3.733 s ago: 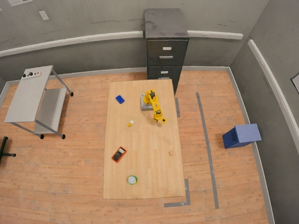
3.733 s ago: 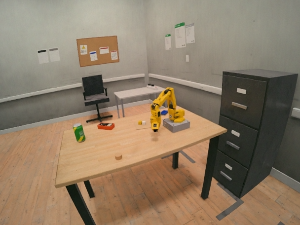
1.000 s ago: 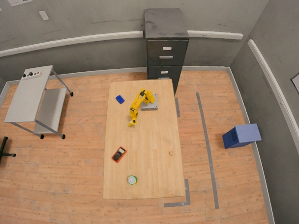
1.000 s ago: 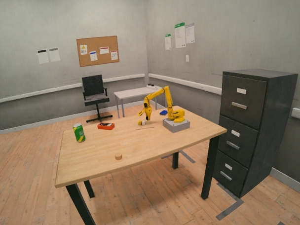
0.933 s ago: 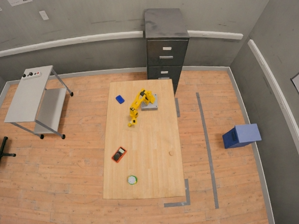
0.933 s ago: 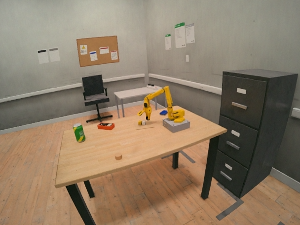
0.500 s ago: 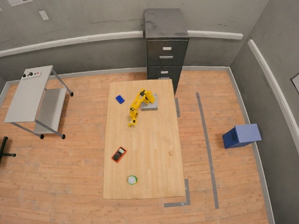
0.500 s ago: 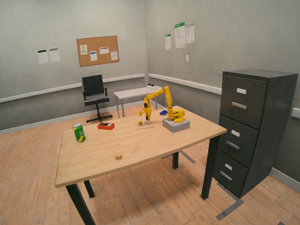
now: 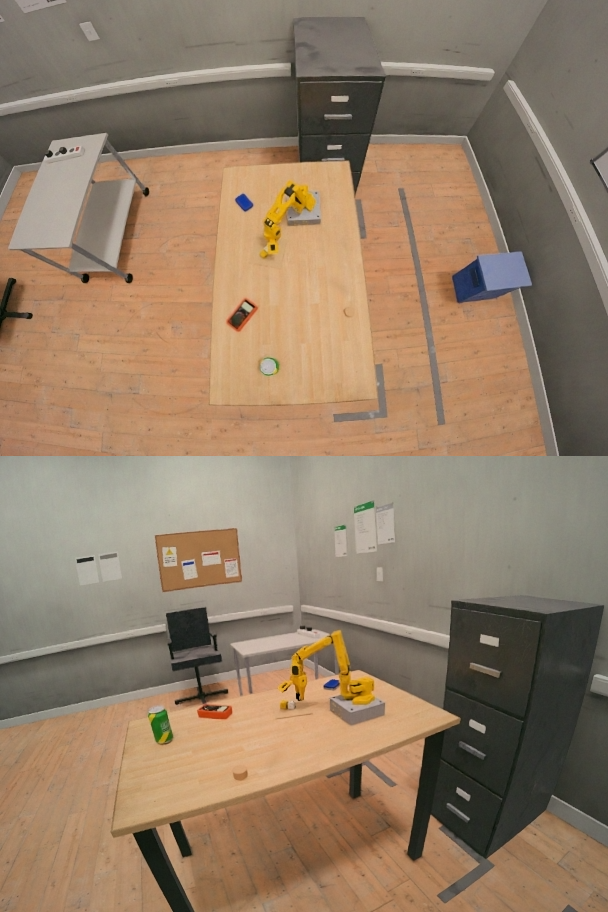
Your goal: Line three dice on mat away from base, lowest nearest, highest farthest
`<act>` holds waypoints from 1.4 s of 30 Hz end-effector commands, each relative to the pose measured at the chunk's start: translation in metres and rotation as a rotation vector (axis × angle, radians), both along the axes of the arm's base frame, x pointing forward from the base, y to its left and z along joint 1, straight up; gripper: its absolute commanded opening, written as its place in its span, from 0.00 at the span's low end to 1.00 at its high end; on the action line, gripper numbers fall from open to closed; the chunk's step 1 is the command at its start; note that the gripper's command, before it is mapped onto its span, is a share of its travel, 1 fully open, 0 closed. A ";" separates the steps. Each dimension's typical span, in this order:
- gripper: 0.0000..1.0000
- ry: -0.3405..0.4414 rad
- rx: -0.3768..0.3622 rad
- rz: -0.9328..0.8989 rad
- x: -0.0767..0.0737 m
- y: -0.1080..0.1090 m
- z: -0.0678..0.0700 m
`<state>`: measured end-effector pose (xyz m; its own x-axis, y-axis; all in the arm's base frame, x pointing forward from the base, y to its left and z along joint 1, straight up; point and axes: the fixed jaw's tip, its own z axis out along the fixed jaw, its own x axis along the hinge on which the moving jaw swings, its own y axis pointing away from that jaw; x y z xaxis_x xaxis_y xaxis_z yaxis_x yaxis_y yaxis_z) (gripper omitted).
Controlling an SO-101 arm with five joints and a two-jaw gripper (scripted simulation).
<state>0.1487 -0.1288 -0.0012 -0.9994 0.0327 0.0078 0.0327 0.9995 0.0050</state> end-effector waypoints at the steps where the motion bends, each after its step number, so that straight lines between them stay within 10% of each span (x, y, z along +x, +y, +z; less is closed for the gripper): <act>1: 0.00 0.005 0.006 -0.018 -0.001 -0.001 -0.003; 42: 0.00 0.005 0.006 -0.018 -0.002 -0.001 -0.019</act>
<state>0.1513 -0.1312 -0.0141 -0.9995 0.0327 -0.0031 0.0327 0.9995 -0.0043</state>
